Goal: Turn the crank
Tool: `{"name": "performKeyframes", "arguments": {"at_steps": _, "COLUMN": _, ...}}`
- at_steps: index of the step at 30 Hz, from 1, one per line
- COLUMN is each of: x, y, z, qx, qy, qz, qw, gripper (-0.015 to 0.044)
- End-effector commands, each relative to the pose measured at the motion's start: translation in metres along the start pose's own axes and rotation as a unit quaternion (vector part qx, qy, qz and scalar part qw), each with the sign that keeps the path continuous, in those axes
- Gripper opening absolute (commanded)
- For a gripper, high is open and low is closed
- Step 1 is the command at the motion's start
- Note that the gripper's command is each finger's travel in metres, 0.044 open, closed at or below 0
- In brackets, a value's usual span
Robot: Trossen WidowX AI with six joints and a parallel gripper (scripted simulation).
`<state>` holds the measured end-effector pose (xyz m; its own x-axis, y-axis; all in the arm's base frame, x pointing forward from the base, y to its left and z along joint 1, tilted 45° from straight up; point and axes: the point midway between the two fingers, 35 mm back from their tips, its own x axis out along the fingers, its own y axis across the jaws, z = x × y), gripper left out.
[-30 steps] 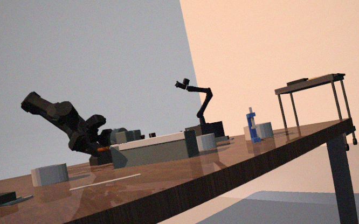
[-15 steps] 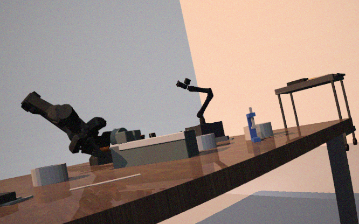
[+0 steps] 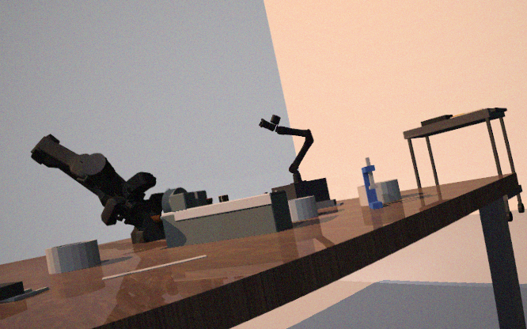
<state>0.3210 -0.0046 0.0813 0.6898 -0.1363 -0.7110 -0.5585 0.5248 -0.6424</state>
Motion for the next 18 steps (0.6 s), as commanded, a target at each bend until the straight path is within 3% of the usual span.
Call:
{"name": "performKeyframes", "arguments": {"at_steps": 1, "x": 0.001, "y": 0.001, "z": -0.001, "qx": -0.002, "qy": -0.001, "qz": 0.000, "qw": 1.000, "gripper": 0.0000}}
{"name": "performKeyframes", "arguments": {"at_steps": 18, "x": 0.007, "y": 0.013, "z": -0.006, "qx": -0.002, "qy": -0.001, "qz": 0.000, "qw": 1.000, "gripper": 0.0000}}
